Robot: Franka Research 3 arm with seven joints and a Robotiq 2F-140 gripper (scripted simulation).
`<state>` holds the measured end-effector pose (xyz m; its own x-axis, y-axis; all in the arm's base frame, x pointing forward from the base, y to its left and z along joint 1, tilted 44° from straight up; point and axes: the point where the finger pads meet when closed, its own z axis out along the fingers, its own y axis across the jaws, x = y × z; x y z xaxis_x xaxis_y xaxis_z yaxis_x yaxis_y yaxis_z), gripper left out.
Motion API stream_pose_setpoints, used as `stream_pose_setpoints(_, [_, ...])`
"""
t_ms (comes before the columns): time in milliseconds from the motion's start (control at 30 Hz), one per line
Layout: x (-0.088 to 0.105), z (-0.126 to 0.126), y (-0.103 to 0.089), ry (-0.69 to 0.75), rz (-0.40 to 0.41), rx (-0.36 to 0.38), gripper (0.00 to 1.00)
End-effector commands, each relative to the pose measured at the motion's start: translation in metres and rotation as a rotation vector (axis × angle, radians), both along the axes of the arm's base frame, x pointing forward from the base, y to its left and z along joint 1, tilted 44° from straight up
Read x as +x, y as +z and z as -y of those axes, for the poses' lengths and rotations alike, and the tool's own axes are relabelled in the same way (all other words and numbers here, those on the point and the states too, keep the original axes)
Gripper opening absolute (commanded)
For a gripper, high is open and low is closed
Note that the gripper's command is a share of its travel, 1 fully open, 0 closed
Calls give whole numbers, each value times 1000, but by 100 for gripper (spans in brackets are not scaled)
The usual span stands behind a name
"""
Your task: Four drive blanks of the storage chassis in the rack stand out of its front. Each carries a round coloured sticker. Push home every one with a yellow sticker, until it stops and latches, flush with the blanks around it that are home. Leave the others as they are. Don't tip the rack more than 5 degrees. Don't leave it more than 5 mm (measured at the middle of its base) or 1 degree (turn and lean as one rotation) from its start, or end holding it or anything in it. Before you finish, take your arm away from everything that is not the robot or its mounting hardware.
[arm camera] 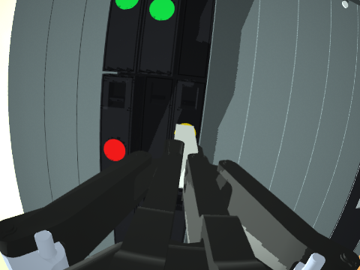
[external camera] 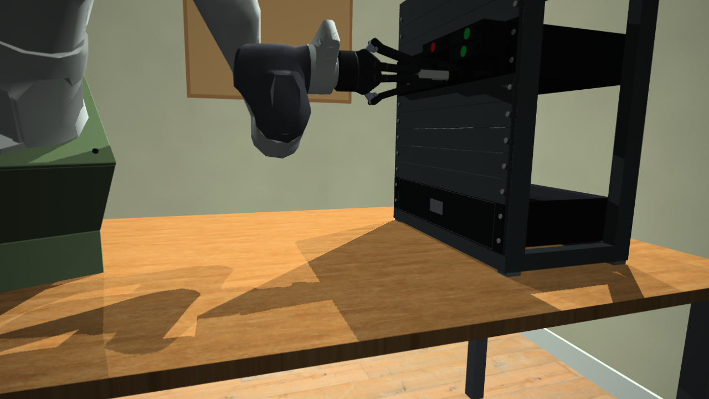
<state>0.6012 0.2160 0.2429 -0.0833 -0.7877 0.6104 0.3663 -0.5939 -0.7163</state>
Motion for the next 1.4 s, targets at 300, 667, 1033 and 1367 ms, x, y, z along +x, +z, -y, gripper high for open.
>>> stream_pose_setpoints(300, [8, 3, -5, -12, -13, -10, 0])
stream_pose_setpoints(667, [8, 3, -5, -12, -13, -10, 0])
stream_pose_setpoints(1033, [11, 3, -5, -12, -13, -10, 0])
stream_pose_setpoints(1367, [13, 3, -5, -12, -13, -10, 0])
